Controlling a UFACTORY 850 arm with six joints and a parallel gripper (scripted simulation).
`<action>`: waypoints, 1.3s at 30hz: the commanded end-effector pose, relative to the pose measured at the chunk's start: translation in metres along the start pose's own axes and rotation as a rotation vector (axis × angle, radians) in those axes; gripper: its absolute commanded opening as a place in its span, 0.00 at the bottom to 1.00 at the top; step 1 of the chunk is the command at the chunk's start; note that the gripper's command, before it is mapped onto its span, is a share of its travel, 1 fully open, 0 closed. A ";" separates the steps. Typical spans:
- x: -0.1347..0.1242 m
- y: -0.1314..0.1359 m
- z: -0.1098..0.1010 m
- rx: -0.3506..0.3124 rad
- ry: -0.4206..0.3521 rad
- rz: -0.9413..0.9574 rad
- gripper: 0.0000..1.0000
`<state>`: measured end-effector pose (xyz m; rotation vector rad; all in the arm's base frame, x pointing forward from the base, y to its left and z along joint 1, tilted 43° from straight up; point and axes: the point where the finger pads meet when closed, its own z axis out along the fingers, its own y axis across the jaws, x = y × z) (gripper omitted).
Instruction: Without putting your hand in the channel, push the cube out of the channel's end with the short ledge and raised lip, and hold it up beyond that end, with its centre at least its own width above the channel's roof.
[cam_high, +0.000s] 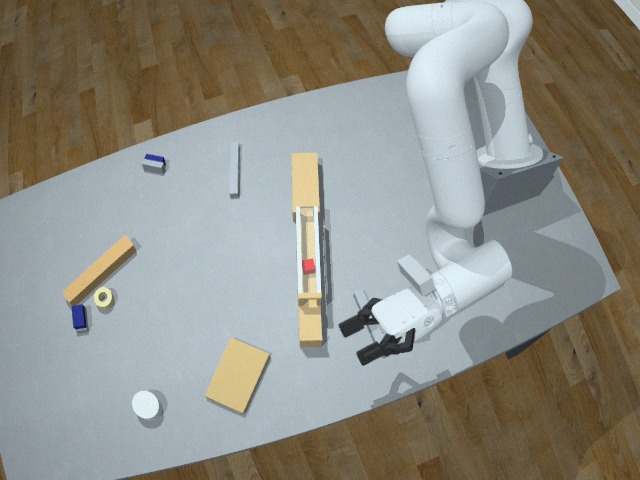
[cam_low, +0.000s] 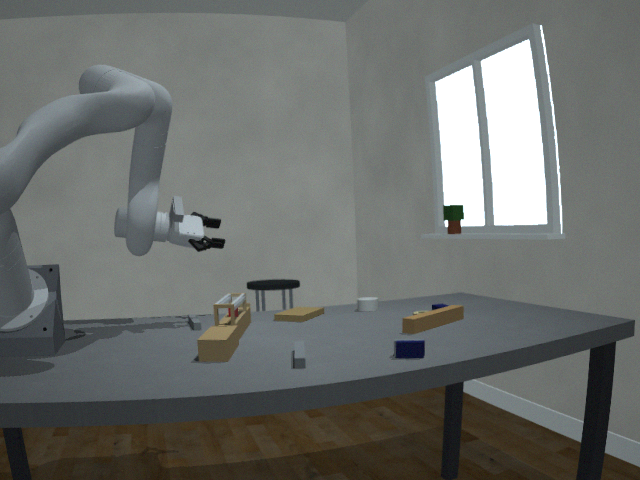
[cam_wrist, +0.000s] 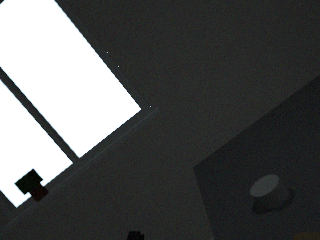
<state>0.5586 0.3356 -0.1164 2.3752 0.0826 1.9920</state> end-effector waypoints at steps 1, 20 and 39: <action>0.001 -0.001 0.000 0.001 0.002 0.002 1.00; 0.005 0.004 0.004 -0.018 0.001 0.004 0.00; 0.109 0.192 0.069 -0.771 -0.125 0.214 0.00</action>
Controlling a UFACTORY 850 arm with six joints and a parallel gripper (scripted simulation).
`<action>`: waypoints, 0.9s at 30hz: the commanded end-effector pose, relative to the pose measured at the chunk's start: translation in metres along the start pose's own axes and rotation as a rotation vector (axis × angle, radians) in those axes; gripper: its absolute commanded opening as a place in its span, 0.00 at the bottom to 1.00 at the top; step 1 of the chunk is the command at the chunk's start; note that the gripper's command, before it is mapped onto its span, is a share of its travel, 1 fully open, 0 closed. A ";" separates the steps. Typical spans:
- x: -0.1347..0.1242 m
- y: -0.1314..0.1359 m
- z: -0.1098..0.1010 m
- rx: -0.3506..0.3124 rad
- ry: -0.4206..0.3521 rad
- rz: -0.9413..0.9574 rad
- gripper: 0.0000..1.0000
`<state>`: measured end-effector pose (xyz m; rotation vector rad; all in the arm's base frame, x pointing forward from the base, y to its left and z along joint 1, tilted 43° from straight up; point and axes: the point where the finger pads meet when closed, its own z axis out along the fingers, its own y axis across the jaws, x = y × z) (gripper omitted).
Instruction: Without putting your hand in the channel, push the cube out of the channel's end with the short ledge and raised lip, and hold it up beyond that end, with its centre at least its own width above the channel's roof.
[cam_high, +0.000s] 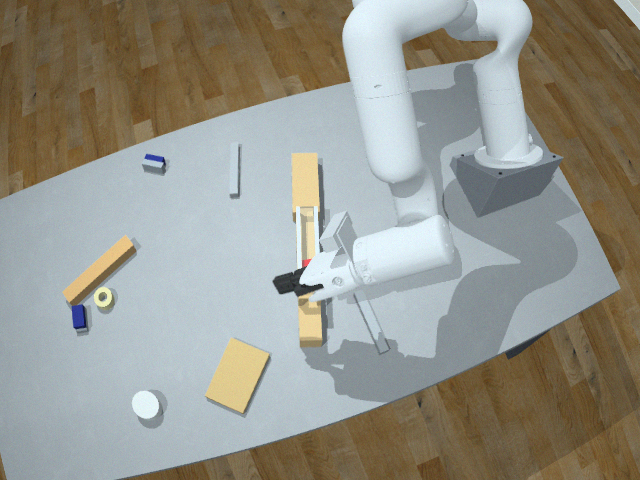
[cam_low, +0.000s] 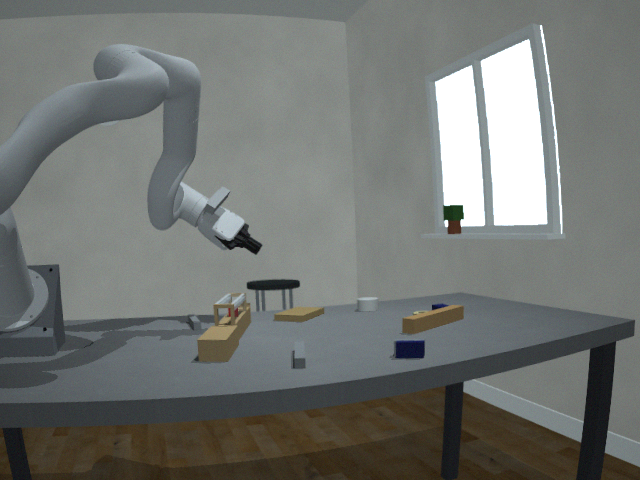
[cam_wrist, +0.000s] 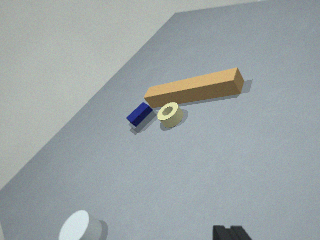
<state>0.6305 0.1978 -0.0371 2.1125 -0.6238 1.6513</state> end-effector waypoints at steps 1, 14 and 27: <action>0.044 0.035 0.041 -0.180 -0.040 0.051 0.00; 0.128 0.141 0.103 -0.569 -0.211 0.297 0.00; 0.216 0.256 0.136 -0.879 -0.423 0.715 0.00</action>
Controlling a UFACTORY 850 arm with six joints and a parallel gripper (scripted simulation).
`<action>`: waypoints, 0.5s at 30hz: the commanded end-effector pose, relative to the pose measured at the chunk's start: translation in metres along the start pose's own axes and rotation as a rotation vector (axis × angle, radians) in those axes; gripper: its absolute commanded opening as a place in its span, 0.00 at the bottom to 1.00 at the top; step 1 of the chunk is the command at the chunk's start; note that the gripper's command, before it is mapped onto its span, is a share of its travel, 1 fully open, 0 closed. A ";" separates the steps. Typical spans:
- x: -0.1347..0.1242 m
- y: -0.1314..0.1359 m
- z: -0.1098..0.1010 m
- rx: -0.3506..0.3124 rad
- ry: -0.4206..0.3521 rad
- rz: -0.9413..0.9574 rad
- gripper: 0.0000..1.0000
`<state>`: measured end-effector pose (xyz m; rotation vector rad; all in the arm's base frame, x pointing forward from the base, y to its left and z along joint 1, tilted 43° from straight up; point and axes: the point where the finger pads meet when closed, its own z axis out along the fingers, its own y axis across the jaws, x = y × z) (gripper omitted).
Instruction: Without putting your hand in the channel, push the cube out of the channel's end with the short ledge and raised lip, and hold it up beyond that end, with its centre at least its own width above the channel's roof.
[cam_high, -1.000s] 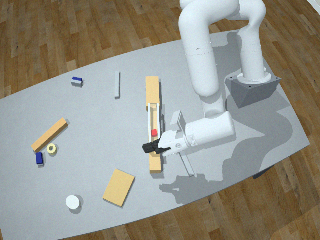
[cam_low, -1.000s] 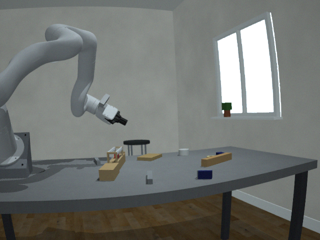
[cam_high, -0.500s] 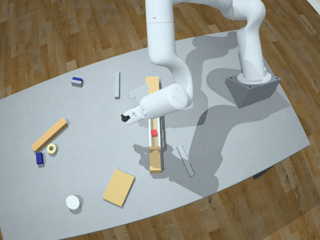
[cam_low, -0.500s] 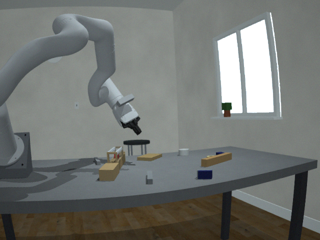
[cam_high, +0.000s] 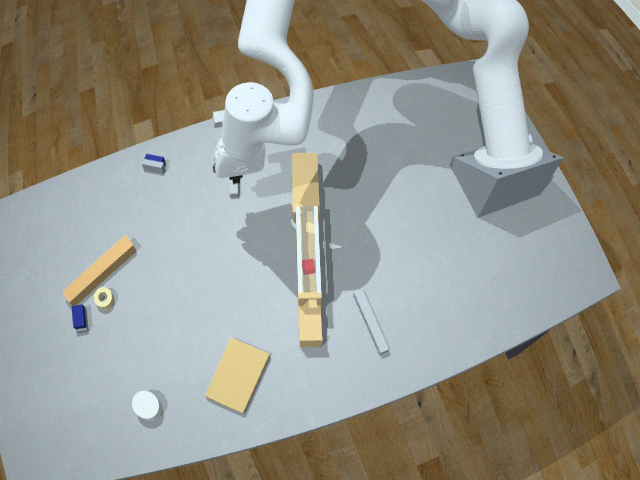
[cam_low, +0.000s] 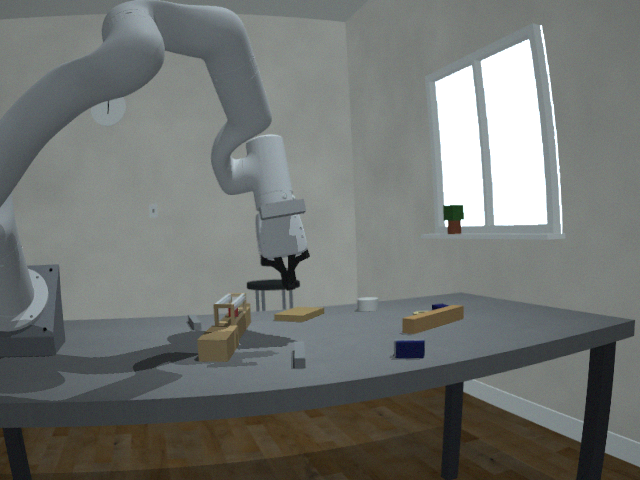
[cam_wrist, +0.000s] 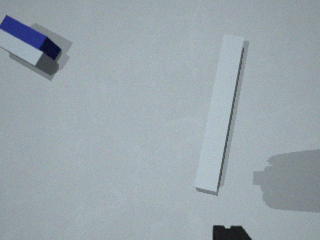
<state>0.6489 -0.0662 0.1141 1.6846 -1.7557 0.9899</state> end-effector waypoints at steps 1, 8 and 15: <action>0.056 0.004 0.014 -0.112 -0.114 0.128 0.00; 0.099 0.008 0.024 -0.139 -0.152 0.182 0.00; 0.099 0.008 0.024 -0.139 -0.152 0.182 0.00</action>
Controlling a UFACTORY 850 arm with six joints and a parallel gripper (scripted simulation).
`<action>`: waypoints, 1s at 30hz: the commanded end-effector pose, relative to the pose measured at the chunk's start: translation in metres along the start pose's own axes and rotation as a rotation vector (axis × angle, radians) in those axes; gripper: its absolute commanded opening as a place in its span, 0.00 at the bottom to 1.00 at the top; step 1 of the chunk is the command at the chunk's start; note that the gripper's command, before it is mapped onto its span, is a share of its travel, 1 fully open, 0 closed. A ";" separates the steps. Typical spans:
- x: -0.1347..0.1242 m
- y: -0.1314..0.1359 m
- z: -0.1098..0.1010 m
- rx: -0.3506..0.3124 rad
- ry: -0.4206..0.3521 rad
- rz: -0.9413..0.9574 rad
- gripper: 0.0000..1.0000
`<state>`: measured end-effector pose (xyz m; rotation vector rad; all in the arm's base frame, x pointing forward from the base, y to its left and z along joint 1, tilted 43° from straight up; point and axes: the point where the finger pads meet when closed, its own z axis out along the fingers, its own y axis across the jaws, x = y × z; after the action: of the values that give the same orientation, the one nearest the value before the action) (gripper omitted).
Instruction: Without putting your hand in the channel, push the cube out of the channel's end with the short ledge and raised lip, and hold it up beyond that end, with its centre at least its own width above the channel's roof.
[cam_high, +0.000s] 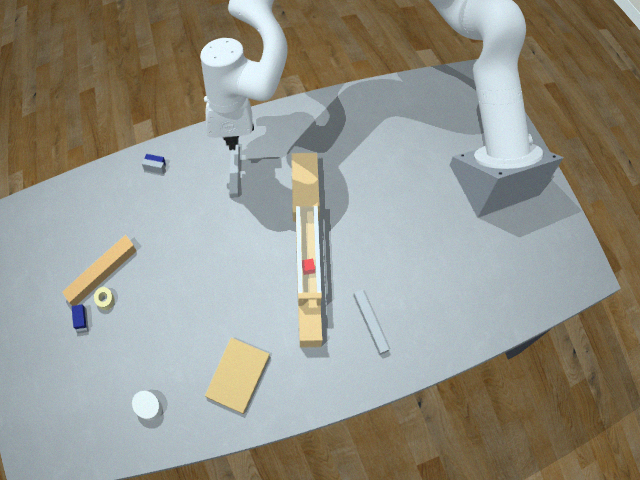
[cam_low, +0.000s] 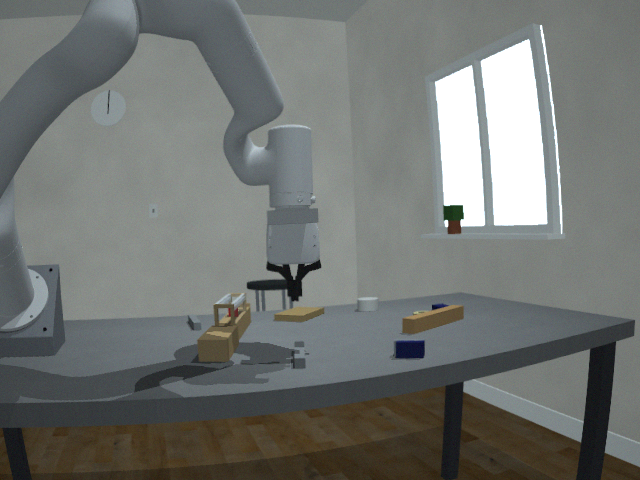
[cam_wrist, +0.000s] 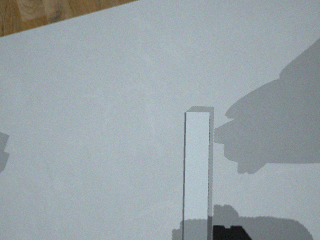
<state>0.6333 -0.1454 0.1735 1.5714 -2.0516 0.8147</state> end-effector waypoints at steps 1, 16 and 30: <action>0.002 -0.001 -0.001 -0.002 -0.003 0.003 0.00; 0.002 -0.001 -0.001 -0.002 -0.003 0.030 0.00; 0.002 -0.002 -0.001 -0.002 -0.002 0.403 0.00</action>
<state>0.6335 -0.1469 0.1749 1.3717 -2.2453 0.8714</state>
